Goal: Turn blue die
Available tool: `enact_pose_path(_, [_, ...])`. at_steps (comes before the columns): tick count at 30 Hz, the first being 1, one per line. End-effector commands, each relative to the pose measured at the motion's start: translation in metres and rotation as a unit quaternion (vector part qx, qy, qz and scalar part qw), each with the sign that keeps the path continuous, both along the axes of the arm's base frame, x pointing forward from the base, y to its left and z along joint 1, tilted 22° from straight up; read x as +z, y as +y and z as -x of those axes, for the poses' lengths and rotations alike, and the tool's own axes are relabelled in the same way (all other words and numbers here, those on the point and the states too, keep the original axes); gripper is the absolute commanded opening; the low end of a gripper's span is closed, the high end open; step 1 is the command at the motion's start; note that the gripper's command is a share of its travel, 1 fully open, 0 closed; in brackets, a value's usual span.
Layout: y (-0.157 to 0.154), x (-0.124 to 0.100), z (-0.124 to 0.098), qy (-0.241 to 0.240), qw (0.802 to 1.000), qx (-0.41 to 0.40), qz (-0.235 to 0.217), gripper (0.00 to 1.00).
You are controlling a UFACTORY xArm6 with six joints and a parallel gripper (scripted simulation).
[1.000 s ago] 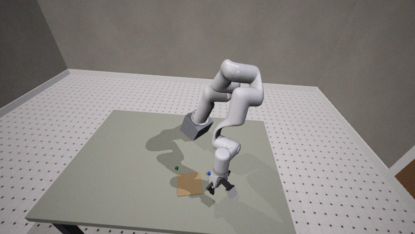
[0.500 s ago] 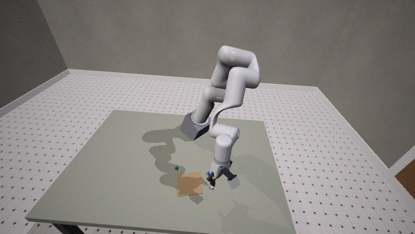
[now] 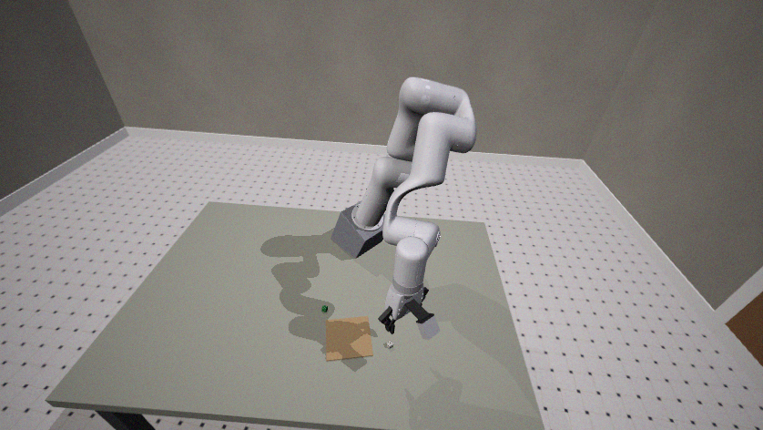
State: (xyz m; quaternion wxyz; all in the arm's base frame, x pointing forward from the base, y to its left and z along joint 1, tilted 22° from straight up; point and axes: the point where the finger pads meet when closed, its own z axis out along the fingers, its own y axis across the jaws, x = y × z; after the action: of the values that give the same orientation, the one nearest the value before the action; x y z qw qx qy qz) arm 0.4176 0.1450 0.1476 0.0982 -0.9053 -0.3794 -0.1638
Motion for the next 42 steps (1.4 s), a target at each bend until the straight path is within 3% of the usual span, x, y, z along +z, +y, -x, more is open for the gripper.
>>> enact_pose_path(1, [-0.012,-0.01,0.024,0.02,0.997,-0.069,-0.018,1.0])
enact_pose_path(7, [-0.026,-0.025,0.052,0.046,0.987,-0.147,-0.037,1.0])
enact_pose_path(14, [-0.046,-0.048,0.091,0.081,0.961,-0.256,-0.061,1.0])
enact_pose_path(36, [-0.046,-0.049,0.092,0.082,0.96,-0.259,-0.062,1.0])
enact_pose_path(42, [-0.028,-0.089,0.075,0.082,0.96,-0.259,-0.063,1.0])
